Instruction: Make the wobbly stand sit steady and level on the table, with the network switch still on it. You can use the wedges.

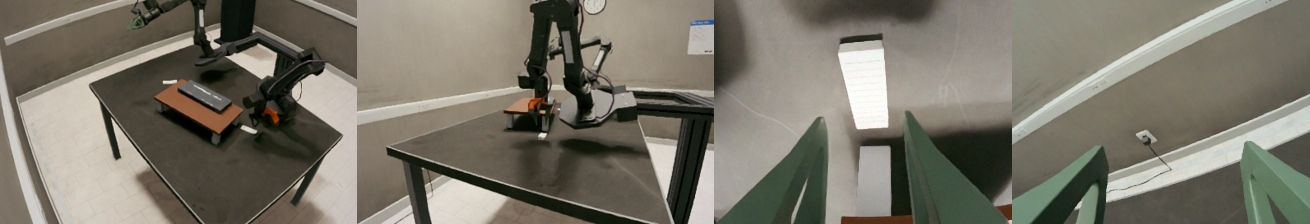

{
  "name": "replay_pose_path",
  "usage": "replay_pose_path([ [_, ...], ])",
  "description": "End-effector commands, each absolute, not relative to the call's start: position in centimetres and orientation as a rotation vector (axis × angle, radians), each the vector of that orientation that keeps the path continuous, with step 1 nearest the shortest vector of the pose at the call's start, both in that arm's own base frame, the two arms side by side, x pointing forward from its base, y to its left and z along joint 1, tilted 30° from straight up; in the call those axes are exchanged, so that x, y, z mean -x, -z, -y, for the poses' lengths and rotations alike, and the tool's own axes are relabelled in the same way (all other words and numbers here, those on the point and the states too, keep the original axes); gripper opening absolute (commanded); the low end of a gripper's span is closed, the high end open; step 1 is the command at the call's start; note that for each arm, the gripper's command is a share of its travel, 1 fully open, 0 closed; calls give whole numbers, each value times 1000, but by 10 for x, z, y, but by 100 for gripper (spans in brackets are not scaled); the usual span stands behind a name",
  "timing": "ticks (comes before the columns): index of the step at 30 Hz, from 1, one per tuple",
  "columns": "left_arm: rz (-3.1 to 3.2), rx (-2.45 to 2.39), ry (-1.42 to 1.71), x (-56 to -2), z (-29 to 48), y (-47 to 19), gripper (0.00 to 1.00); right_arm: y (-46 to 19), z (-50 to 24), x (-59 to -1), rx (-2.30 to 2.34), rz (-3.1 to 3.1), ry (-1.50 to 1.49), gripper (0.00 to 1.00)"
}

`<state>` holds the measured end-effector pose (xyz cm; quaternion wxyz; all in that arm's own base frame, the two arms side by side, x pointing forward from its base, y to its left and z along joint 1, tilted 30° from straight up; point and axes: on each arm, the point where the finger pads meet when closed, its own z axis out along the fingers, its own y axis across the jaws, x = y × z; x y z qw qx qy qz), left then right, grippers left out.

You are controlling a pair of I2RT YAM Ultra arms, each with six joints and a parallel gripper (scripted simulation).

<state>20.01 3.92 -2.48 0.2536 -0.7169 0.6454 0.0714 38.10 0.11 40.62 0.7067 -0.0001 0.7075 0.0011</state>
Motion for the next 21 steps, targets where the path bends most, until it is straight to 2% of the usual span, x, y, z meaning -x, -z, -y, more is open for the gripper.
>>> replay_pose_path([
  [1, -1768, 1923, -124, -218, -33, 17, 42, -430, -7, -378, 31, -1517, -10, 0],
  [9, -1889, 1762, 22, -258, -19, -7, 42, -430, -7, -378, 31, -1517, -10, 0],
  [14, -2067, 1442, 147, -301, -5, -45, 42, -430, -7, -378, 31, -1517, -10, 0],
  [15, -2070, 1390, 182, -312, -3, -56, 42, -405, -10, -390, 33, -1604, -16, 0],
  [21, -2070, 1067, 281, -356, 3, -120, 42, -361, -13, -415, -36, -1807, -4, 0],
])
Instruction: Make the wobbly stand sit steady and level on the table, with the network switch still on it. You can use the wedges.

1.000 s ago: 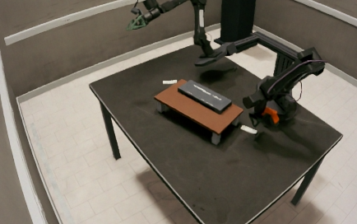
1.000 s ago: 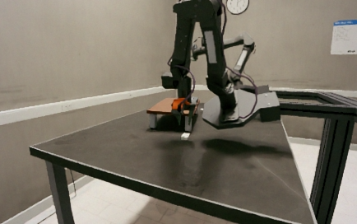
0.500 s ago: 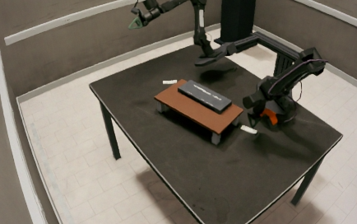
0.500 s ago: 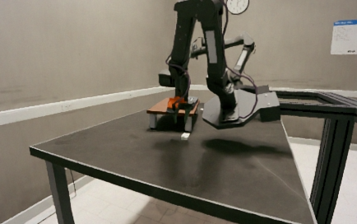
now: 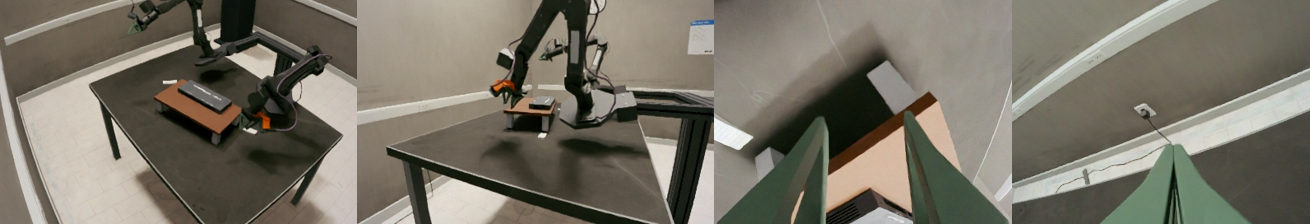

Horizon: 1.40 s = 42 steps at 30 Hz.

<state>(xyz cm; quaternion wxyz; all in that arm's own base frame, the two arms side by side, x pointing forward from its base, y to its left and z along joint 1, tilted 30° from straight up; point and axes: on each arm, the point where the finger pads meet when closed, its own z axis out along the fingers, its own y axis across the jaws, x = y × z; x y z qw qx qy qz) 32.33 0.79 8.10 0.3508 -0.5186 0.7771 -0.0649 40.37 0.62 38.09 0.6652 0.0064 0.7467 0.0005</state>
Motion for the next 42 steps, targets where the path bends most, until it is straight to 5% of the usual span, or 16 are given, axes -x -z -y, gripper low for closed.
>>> replay_pose_path([
  [1, -2060, 1015, 288, -362, 3, -133, 42, -350, -15, -421, -41, -1855, 3, 0],
  [13, -1900, 501, 258, -396, 4, -262, 42, -250, -54, -467, -25, -2286, 130, 0],
  [14, -1878, 457, 247, -398, 4, -275, 42, -300, -46, -468, -58, -2136, 90, 0],
  [28, -1542, -27, -12, -377, 0, -430, 42, -150, -94, -473, 102, -2632, 391, 0],
  [30, -1527, -120, -60, -383, -1, -421, 42, -126, -102, -469, 152, -2702, 472, 0],
  [31, -1546, -107, -58, -388, -3, -415, 42, -184, -89, -488, 45, -2542, 374, 0],
  [33, -1615, -37, -12, -395, -6, -391, 42, -132, -111, -482, 146, -2651, 393, 0],
  [34, -1464, -36, 4, -368, -1, -446, 42, -113, -115, -475, 187, -2705, 434, 0],
  [42, -1535, -52, 21, -381, 8, -424, 42, -75, -121, -458, 294, -2826, 691, 0],
])
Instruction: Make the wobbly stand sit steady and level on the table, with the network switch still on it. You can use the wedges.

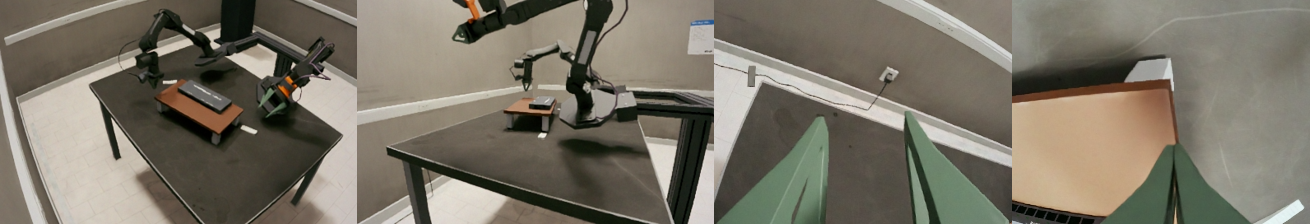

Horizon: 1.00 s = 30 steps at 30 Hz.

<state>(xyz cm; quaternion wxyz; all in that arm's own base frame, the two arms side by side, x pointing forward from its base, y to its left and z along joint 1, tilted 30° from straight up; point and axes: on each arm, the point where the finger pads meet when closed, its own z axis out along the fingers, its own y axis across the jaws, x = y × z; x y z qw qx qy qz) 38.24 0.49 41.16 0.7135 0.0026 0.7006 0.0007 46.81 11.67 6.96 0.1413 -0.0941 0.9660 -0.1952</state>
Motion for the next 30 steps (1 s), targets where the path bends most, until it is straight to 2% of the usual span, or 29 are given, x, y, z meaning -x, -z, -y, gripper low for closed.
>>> replay_pose_path([
  [1, -1519, -51, 20, -376, 7, -429, 42, -79, -121, -460, 291, -2818, 713, 0],
  [3, -1497, -48, 19, -370, 8, -439, 42, -90, -122, -470, 257, -2781, 674, 0],
  [4, -1497, -48, 19, -370, 8, -439, 42, -60, -134, -461, 328, -2832, 692, 0],
  [6, -1493, -25, 1, -367, 4, -441, 42, -45, -136, -452, 383, -2868, 758, 0],
  [25, -1492, -39, 14, -367, 7, -441, 42, -66, -148, -470, 376, -2782, 691, 0],
  [30, -1492, -39, 14, -367, 7, -441, 42, -38, -139, -458, 415, -2837, 744, 0],
])
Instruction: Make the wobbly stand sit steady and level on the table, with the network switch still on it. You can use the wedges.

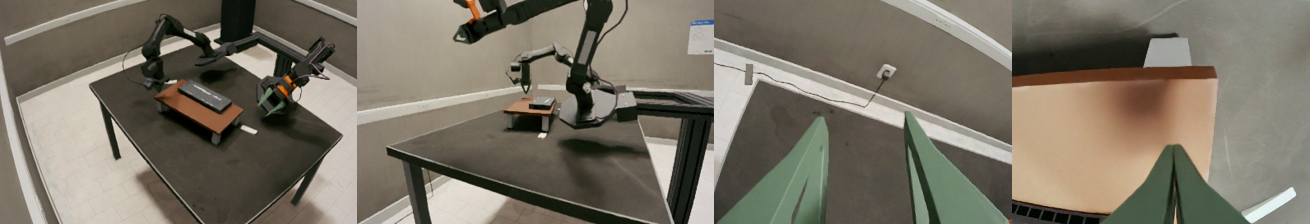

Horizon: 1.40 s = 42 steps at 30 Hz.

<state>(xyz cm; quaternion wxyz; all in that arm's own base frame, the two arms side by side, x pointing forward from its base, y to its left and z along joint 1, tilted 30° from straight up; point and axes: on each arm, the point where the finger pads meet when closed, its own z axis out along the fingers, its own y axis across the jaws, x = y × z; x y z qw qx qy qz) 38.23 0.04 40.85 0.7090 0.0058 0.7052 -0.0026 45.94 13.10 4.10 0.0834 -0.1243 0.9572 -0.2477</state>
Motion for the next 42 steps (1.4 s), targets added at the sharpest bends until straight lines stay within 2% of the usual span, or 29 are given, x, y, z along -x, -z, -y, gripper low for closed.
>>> replay_pose_path([
  [1, -1492, -39, 14, -367, 7, -441, 42, -38, -139, -458, 415, -2837, 744, 0],
  [3, -1492, -39, 14, -367, 7, -441, 42, -51, -143, -468, 390, -2801, 710, 0],
  [16, -1492, -39, 14, -367, 7, -441, 42, -24, -130, -464, 402, -2840, 739, 0],
  [31, -1492, -39, 14, -367, 7, -441, 42, -25, -124, -469, 374, -2833, 724, 0],
  [40, -1492, -39, 14, -367, 7, -441, 42, 4, -109, -464, 384, -2879, 761, 0],
  [41, -1492, -39, 14, -367, 7, -441, 0, -16, -122, -473, 380, -2824, 725, 0],
  [42, -1492, -39, 14, -367, 7, -441, 0, -18, -124, -474, 379, -2818, 714, 0],
])
